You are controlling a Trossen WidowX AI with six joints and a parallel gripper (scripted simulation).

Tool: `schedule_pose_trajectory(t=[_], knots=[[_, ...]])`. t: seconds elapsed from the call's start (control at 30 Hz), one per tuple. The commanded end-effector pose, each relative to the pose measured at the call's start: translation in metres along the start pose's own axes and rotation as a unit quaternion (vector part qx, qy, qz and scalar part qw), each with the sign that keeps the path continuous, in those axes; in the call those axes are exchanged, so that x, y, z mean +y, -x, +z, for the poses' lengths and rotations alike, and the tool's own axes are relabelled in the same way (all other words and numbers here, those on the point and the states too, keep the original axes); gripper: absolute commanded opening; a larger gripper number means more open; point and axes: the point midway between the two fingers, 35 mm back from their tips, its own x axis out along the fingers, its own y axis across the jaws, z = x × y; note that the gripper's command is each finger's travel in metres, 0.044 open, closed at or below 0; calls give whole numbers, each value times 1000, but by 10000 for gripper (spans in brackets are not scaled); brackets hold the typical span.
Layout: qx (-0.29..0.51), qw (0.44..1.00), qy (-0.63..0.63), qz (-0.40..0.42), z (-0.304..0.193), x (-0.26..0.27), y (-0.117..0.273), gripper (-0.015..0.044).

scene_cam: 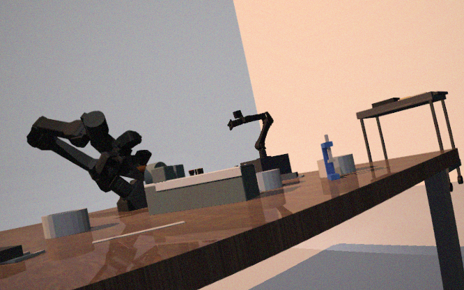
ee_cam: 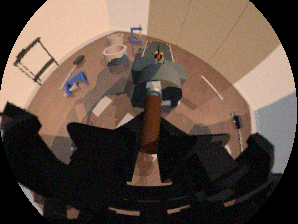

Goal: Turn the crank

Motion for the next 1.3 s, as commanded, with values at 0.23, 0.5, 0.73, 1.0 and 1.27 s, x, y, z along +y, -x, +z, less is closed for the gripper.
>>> schedule_pose_trajectory(t=[0.23, 0.5, 0.73, 1.0, 1.27], knots=[[-2, 1000, -5, -12, 2, -10, 2, 0], [-2, 1000, -5, -12, 2, -11, 2, 0], [-2, 1000, -5, -13, 1, -13, 2, 0], [-2, 1000, -5, -13, 1, -16, 1, 0], [-2, 1000, -4, -13, 0, -19, 0, 0]])
